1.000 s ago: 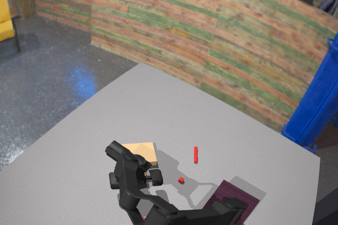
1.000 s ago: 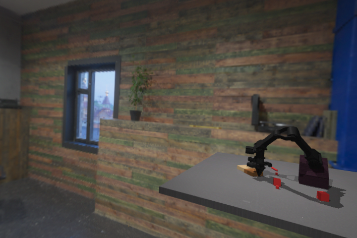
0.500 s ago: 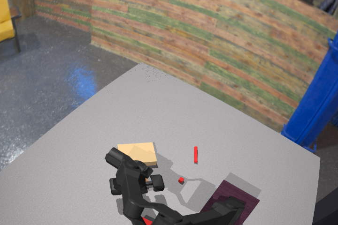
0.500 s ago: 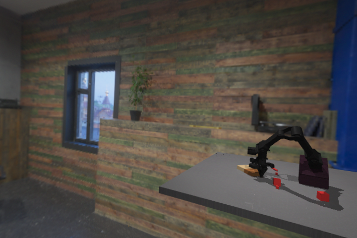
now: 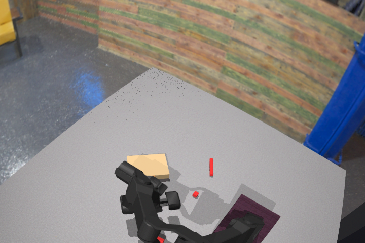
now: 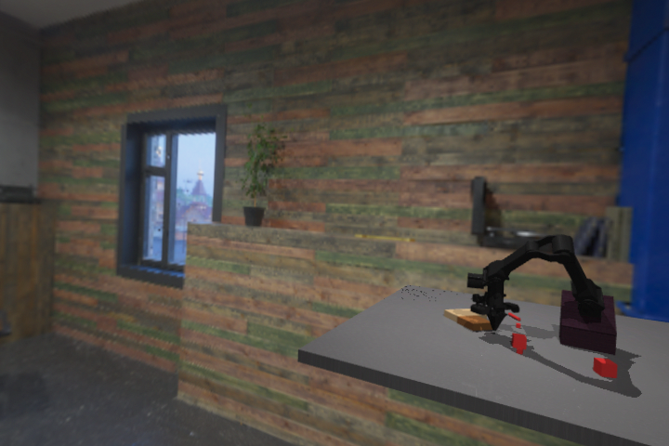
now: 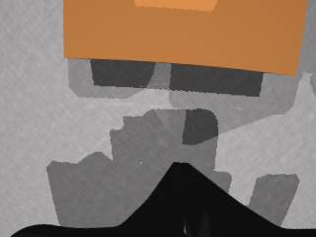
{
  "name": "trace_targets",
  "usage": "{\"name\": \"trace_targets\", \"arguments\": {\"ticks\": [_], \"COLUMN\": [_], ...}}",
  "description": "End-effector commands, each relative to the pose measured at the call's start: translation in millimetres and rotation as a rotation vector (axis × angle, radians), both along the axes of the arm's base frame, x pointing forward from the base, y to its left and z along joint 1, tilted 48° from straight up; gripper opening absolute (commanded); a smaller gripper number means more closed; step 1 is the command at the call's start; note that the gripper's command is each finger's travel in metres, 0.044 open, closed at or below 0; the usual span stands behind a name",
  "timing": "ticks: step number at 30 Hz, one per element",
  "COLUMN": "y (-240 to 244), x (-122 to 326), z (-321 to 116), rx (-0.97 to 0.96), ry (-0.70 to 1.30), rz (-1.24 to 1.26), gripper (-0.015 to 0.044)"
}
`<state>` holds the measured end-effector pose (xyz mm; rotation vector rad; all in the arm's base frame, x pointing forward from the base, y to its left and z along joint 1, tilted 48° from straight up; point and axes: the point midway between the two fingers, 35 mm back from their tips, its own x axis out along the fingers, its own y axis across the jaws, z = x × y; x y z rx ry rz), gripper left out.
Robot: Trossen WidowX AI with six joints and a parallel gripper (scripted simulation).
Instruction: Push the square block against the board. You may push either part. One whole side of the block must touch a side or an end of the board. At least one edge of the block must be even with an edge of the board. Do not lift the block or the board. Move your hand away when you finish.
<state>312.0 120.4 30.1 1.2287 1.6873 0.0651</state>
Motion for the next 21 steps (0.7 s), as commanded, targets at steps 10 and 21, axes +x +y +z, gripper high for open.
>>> {"name": "trace_targets", "arguments": {"ticks": [10, 21], "y": [-31.1, -34.7], "x": [12.0, 42.2], "z": [26.3, 28.8], "rx": [-0.007, -0.022], "ry": [-0.089, -0.370], "rz": [0.030, 0.290], "gripper": [0.0000, 0.0000]}}
